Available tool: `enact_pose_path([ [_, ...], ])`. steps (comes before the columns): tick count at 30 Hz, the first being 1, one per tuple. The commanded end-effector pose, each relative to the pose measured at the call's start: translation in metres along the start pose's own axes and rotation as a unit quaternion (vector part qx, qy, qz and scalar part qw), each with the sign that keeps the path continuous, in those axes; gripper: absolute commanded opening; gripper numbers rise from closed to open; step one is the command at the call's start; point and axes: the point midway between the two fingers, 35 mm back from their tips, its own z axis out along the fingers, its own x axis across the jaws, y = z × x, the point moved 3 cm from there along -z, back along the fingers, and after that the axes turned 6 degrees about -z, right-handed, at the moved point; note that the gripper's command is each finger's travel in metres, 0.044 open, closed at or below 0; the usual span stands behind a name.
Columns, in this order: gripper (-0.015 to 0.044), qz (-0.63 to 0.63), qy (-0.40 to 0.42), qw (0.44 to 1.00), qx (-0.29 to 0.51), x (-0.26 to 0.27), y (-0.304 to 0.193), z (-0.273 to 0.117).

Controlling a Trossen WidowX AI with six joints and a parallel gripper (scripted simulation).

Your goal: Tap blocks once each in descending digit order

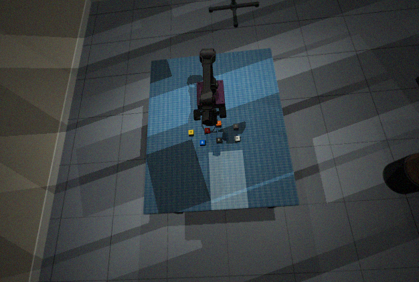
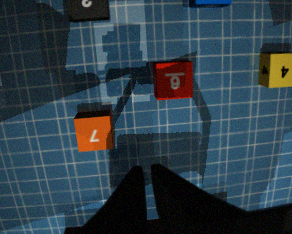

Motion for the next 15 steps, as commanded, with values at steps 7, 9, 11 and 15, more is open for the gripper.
enact_pose_path([
  [7, 0.0020, 0.002, -0.004, 1.000, -0.003, -0.048, 0.017, -0.001],
  [9, 0.0020, 0.002, -0.004, 1.000, -0.003, -0.048, 0.018, 0.002],
  [11, 0.0020, 0.002, -0.004, 1.000, -0.003, -0.049, 0.020, 0.023],
  [15, 0.0020, 0.002, -0.003, 1.000, -0.003, -0.049, 0.018, 0.078],
])
